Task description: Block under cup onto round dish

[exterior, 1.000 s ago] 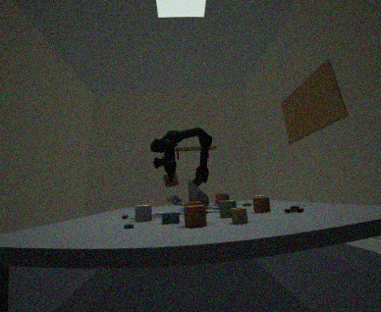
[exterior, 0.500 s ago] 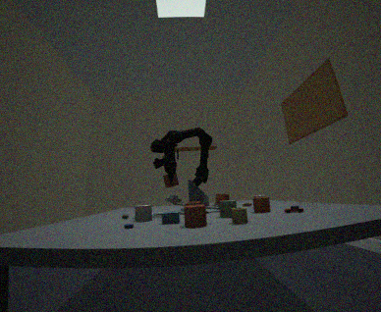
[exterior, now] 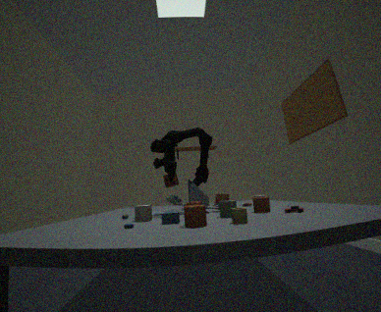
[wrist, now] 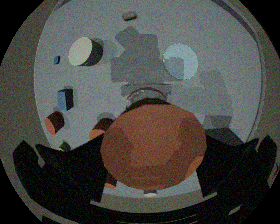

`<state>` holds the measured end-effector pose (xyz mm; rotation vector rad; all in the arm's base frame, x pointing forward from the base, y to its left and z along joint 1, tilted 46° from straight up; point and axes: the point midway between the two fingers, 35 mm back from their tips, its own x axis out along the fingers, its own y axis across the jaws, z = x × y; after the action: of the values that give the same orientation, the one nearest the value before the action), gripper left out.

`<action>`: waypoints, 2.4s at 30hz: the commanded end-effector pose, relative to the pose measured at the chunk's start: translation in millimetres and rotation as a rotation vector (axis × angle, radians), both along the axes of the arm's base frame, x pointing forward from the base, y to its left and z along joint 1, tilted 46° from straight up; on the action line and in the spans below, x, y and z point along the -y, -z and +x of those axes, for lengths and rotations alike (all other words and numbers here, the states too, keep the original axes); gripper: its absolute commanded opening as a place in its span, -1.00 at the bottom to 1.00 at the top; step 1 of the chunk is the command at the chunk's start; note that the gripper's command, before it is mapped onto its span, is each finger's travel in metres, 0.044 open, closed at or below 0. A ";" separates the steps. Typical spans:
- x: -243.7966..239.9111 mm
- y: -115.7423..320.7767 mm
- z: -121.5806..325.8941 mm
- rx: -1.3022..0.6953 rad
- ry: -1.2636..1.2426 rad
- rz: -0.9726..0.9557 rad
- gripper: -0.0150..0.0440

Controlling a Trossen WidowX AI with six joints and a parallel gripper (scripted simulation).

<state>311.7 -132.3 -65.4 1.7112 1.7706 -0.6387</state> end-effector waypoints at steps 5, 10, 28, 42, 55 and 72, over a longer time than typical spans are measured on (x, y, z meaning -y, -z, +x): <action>1.1 0.2 -0.5 0.000 0.004 0.000 -0.49; 1.1 0.2 -0.5 0.000 0.004 0.000 -0.49; 14.9 21.5 -17.8 0.001 0.007 -0.011 -0.49; 43.8 83.7 -79.7 0.002 0.011 -0.034 -0.49; 49.5 133.8 -142.5 0.002 0.009 -0.037 -0.49; 31.5 174.6 -186.9 0.005 0.005 -0.029 -0.49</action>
<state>126.3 -169.7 -234.0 1.7022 1.7433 -0.6619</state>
